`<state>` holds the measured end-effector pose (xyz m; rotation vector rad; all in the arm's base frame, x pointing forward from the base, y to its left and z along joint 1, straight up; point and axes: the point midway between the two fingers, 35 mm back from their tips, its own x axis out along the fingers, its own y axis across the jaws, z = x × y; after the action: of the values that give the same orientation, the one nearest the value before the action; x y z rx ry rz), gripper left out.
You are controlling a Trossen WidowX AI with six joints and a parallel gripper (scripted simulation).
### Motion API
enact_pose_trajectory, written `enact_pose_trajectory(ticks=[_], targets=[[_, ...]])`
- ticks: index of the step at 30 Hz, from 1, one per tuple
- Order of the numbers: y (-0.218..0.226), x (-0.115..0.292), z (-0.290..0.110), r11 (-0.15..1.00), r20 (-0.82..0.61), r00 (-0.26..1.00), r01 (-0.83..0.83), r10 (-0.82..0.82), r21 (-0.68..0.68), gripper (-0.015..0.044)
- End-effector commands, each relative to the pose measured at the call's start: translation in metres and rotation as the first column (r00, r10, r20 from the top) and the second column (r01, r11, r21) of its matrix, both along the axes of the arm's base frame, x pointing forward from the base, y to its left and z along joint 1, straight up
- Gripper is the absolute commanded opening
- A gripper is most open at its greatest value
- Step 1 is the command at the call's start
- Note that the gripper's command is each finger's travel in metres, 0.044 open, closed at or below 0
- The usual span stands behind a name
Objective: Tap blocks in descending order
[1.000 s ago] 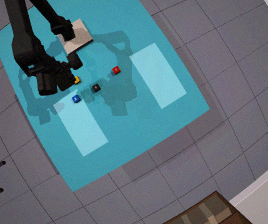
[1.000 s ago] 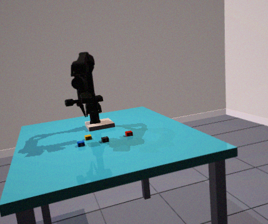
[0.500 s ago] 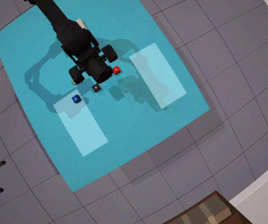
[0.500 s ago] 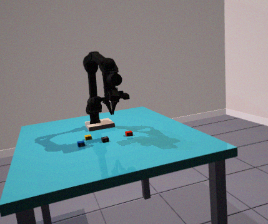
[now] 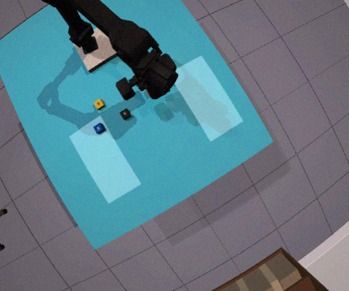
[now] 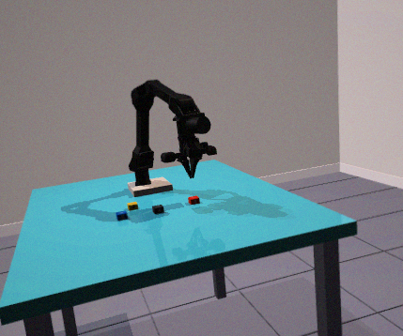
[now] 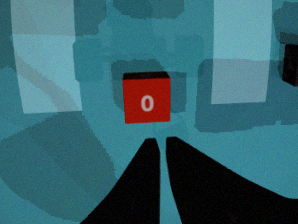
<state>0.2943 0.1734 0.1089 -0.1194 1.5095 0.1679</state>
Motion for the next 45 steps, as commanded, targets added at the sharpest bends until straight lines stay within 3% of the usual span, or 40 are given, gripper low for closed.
enact_pose_trajectory(ticks=[1,30,41,45], targets=[[-0.001,-0.006,-0.043,1.0,-0.028,1.0,0.004,-0.004,-0.013,0.002],[-0.001,-0.005,-0.075,1.0,-0.028,1.0,0.004,-0.004,-0.013,0.002],[-0.001,-0.006,-0.045,1.0,-0.028,1.0,0.004,-0.004,-0.013,0.002],[0.028,-0.033,-0.016,1.0,-0.03,1.0,0.004,-0.004,-0.01,0.0125]])
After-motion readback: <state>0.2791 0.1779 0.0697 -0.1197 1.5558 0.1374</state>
